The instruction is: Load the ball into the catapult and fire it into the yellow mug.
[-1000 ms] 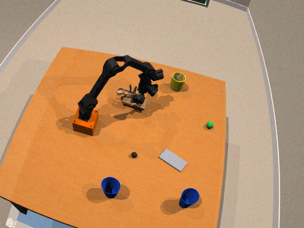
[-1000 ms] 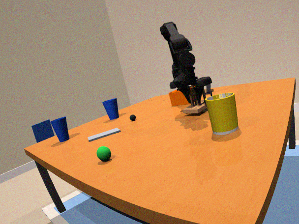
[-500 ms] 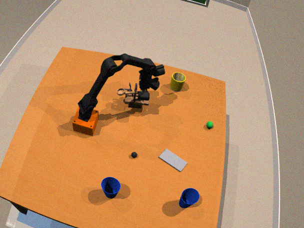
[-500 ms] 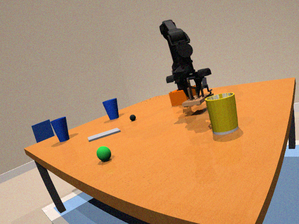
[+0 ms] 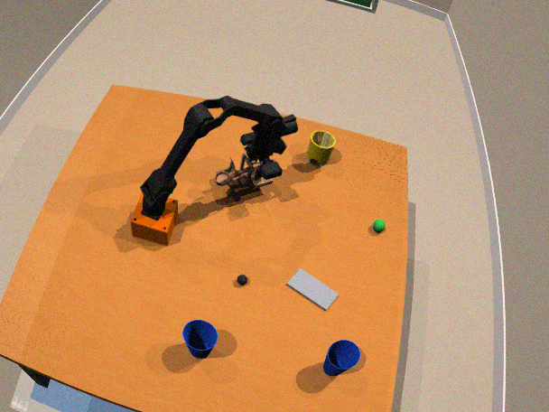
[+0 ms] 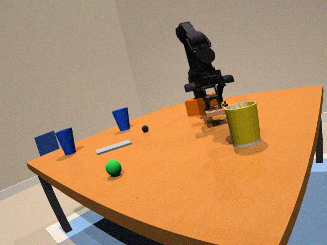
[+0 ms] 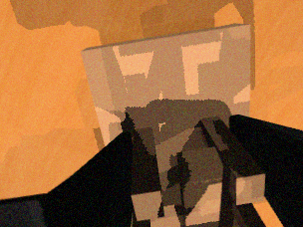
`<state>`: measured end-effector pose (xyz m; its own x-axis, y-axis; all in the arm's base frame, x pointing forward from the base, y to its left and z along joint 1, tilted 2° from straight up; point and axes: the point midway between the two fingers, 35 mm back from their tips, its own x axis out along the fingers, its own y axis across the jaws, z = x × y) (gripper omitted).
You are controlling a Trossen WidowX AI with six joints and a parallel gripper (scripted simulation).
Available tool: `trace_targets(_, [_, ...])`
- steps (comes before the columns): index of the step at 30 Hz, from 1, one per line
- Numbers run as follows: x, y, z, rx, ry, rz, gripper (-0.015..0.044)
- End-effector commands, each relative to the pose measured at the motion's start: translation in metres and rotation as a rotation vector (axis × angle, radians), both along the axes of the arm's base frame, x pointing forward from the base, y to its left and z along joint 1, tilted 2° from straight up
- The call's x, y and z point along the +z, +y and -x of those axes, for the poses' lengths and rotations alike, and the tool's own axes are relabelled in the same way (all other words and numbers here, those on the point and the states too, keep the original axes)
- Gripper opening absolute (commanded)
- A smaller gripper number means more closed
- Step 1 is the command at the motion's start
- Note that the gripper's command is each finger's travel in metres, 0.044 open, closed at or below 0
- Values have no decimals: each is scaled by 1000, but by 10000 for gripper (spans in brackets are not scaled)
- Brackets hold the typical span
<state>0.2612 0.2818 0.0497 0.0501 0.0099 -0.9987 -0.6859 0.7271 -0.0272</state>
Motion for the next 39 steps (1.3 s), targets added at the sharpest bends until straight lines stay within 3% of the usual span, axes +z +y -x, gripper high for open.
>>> trace_targets(1, [5,9,2,85,-11,-7,0])
trace_targets(39, [-40,11,2,83,-4,0,0])
